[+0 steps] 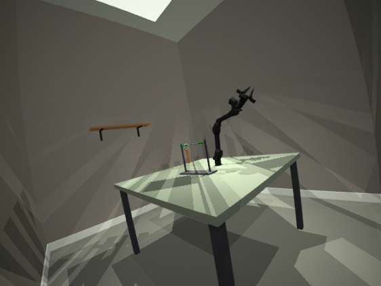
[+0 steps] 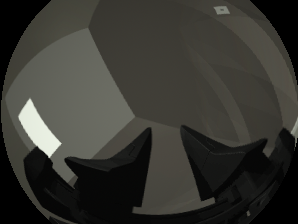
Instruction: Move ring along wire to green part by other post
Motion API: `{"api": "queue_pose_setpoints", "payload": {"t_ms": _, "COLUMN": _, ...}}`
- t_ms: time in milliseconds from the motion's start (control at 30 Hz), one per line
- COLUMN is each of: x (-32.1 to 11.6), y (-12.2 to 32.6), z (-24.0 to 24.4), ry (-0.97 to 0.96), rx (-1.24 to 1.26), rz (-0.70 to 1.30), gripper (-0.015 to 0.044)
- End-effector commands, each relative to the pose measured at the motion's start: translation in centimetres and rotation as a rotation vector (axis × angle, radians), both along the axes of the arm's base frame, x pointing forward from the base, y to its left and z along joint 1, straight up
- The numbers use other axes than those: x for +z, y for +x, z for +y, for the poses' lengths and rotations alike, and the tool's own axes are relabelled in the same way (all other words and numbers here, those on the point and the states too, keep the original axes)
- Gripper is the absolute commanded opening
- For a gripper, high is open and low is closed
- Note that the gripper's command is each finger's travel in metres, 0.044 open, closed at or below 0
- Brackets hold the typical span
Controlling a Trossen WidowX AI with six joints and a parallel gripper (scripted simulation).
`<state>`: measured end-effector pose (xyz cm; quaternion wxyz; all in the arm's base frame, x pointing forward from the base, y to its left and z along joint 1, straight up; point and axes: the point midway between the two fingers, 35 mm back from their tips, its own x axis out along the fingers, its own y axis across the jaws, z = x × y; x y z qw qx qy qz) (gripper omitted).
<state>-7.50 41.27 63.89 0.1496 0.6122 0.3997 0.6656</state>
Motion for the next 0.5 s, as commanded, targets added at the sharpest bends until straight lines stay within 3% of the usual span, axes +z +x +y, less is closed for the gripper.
{"api": "queue_pose_setpoints", "payload": {"t_ms": 0, "x": -1.1, "y": 3.6, "z": 0.5, "ry": -0.014, "rx": -0.136, "rz": -0.084, "gripper": 0.0160}}
{"api": "queue_pose_setpoints", "payload": {"t_ms": 467, "x": -4.8, "y": 17.1, "z": -0.7, "ry": -0.087, "rx": -0.635, "rz": -0.377, "gripper": 0.0160}}
